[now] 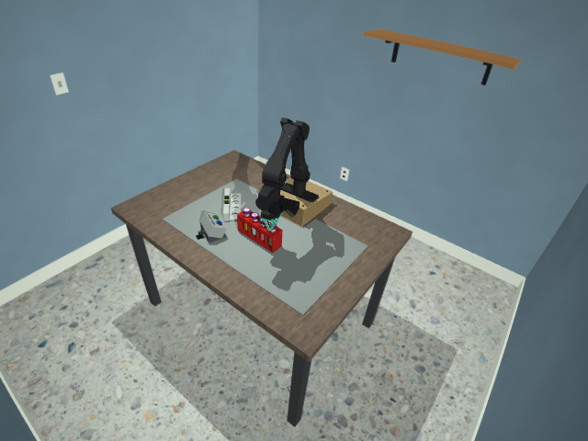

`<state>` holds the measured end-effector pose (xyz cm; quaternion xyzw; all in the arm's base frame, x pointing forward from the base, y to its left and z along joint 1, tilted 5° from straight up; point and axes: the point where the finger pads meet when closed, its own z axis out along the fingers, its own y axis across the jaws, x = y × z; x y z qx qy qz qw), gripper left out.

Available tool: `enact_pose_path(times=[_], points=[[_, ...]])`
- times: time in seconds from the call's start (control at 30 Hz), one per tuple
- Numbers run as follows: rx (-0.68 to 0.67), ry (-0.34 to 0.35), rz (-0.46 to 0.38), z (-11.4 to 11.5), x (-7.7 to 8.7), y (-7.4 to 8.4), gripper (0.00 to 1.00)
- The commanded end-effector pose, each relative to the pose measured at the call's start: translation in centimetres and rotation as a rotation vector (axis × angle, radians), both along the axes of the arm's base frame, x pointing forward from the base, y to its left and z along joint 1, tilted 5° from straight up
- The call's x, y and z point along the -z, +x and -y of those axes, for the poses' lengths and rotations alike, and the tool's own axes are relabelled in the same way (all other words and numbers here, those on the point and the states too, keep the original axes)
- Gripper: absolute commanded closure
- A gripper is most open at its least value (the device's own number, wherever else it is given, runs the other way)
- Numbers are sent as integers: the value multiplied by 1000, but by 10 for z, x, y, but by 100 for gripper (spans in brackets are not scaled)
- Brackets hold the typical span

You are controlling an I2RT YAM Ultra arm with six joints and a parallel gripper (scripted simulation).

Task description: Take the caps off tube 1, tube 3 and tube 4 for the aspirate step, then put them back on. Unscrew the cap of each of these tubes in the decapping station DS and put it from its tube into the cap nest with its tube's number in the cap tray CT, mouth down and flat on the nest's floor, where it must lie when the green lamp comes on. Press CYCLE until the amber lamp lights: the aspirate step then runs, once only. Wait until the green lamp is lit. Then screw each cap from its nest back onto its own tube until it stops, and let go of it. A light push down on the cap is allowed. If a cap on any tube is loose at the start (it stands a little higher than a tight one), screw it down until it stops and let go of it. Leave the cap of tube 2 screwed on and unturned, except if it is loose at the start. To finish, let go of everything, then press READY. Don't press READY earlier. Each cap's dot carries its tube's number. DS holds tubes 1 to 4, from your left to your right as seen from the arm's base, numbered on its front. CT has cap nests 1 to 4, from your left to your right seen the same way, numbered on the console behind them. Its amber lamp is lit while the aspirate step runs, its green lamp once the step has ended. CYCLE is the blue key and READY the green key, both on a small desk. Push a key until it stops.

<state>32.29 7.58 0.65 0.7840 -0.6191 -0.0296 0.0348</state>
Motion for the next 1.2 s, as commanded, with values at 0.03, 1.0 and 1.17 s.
enact_pose_path(times=[0.03,1.0,1.17], points=[[-6,5,18,-1,-5,4,51],[1406,-109,38,-1,-12,6,51],[1574,-123,40,-1,-12,6,51]])
